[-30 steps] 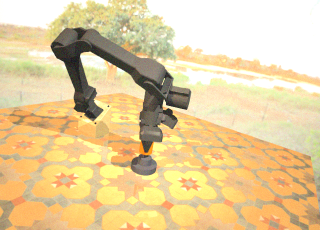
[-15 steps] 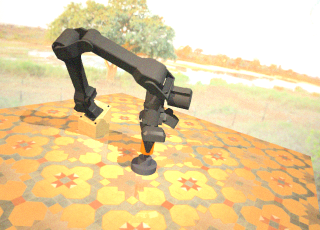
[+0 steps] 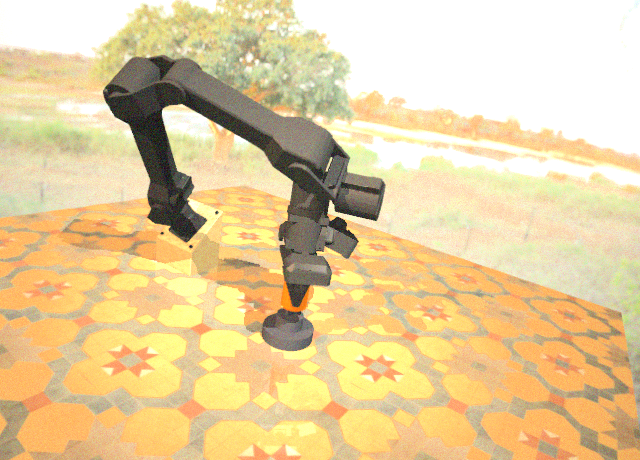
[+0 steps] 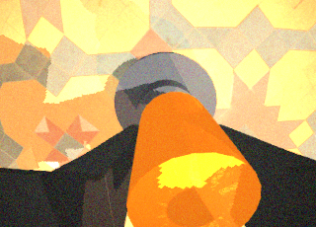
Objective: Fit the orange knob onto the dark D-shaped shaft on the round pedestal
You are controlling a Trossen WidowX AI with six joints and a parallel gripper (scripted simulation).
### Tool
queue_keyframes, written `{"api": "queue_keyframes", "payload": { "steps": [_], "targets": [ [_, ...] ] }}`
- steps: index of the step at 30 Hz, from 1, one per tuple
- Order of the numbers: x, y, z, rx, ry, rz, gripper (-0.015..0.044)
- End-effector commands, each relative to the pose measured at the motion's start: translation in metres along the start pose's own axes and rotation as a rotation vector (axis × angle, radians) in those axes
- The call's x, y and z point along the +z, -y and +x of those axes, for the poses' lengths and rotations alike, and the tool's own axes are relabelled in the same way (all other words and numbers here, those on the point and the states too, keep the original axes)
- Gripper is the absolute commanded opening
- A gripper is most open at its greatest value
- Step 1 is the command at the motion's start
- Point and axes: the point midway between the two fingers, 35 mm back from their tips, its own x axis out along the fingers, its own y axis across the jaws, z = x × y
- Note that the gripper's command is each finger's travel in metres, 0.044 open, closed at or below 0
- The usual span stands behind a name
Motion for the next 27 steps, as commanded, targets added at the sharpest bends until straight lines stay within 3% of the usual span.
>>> {"api": "queue_keyframes", "payload": {
  "steps": [1, 27],
  "targets": [
    [-0.0004, -0.0004, -0.003, -0.004, 0.0, -0.004, 0.0],
    [-0.0021, -0.0022, 0.0, -0.004, 0.0, -0.057, 0.0]
  ]
}}
